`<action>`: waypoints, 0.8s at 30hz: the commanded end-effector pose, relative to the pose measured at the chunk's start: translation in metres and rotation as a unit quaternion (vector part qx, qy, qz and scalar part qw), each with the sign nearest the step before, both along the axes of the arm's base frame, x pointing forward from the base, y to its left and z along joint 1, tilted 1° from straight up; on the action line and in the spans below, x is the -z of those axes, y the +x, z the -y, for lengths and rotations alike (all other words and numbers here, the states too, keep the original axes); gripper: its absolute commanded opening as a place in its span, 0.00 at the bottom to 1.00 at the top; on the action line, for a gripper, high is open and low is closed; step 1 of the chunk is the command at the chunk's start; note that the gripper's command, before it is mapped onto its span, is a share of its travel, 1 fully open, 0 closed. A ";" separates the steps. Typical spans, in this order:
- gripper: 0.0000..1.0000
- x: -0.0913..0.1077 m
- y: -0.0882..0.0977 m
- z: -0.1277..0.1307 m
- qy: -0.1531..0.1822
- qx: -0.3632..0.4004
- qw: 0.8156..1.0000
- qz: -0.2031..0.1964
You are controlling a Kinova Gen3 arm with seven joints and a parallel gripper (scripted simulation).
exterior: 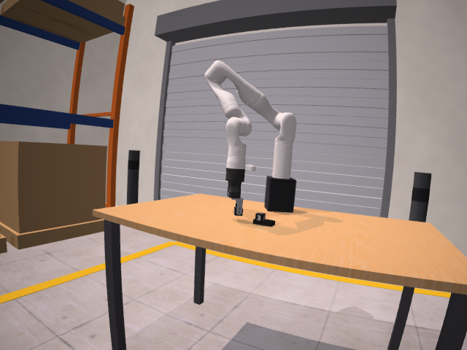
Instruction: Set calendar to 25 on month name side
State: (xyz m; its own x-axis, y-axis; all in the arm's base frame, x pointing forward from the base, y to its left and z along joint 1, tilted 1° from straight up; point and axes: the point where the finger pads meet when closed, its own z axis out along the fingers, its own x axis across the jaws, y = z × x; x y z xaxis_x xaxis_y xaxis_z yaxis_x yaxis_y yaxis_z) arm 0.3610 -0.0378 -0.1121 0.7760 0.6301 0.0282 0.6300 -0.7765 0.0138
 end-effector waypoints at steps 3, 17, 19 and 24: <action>0.60 0.012 -0.003 -0.004 0.003 -0.002 1.000 -0.005; 0.60 0.015 -0.003 -0.004 0.003 -0.002 1.000 -0.005; 0.60 0.015 -0.003 -0.004 0.003 -0.002 1.000 -0.005; 0.60 0.015 -0.003 -0.004 0.003 -0.002 1.000 -0.005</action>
